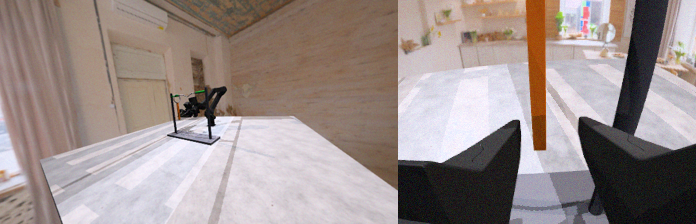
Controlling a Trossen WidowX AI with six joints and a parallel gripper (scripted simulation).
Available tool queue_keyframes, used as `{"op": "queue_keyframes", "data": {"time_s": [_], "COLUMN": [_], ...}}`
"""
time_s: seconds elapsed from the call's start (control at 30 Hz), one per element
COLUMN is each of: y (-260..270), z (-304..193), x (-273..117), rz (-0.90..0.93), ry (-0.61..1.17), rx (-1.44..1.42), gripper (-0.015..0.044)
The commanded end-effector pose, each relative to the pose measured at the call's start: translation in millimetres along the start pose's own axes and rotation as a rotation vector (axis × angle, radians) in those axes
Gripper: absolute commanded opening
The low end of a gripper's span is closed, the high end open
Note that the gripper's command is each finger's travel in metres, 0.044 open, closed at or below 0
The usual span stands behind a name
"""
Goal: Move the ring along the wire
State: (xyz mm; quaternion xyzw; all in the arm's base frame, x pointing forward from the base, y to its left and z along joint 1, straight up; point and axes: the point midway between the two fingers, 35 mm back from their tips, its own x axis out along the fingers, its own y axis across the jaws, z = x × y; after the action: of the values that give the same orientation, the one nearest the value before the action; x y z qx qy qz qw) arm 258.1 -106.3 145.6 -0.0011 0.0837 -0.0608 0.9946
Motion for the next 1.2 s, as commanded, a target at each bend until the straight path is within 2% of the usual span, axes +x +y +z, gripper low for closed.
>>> {"op": "queue_keyframes", "data": {"time_s": [0.0, 0.7, 1.17], "y": [-0.4, 4.6, 5.0], "z": [1.6, -3.0, -3.4], "x": [7.3, 39.5, 40.9], "rz": [-0.001, -0.001, -0.001], "ry": [-0.002, -0.006, -0.007], "rx": [0.005, 0.006, 0.007], "gripper": [0.0160, 0.0160, 0.0160]}}
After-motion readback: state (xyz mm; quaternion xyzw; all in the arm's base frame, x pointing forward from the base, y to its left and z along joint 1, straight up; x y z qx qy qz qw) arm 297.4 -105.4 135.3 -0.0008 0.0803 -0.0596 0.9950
